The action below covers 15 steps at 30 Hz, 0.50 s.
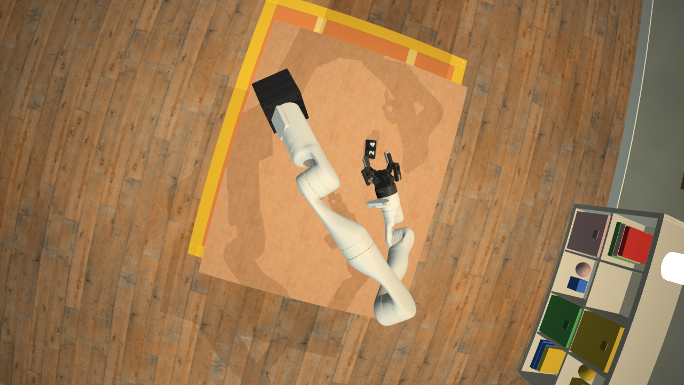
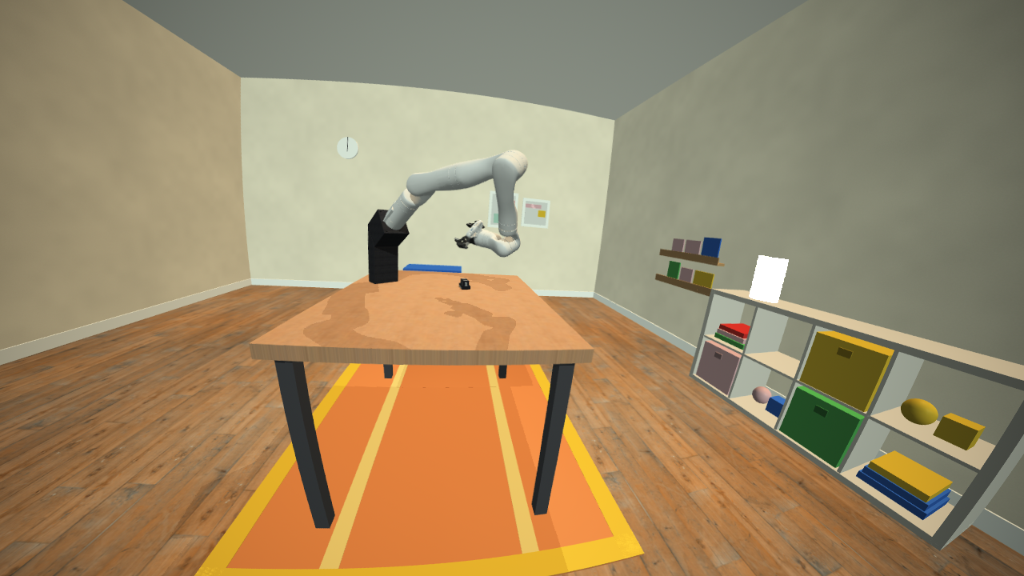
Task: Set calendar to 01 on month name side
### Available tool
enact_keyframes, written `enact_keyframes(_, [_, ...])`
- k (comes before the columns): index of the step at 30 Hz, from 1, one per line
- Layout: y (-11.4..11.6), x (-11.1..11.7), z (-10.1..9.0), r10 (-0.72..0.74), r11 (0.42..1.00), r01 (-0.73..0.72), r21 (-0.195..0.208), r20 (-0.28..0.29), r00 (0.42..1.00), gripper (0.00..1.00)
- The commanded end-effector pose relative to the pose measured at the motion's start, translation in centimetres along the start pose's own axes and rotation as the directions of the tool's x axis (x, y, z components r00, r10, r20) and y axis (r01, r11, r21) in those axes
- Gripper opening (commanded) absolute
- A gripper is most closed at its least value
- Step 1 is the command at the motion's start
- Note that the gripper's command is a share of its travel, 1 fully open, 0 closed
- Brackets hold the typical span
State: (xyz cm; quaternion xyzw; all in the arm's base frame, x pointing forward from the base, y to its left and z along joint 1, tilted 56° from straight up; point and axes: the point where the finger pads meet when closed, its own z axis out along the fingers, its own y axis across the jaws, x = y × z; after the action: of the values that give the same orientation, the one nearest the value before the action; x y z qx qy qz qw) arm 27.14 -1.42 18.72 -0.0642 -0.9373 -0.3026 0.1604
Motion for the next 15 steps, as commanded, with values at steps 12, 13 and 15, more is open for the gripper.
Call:
enact_keyframes(12, [0.0,-0.9,0.0,-0.013,0.998,0.013,0.056,-0.002,1.000,1.00])
enact_keyframes(13, [0.0,-0.9,0.0,-0.013,0.998,0.013,0.056,-0.002,1.000,1.00])
enact_keyframes(15, [-0.2,-1.6,-0.1,-0.014,0.995,0.014,0.101,0.002,1.000,1.00])
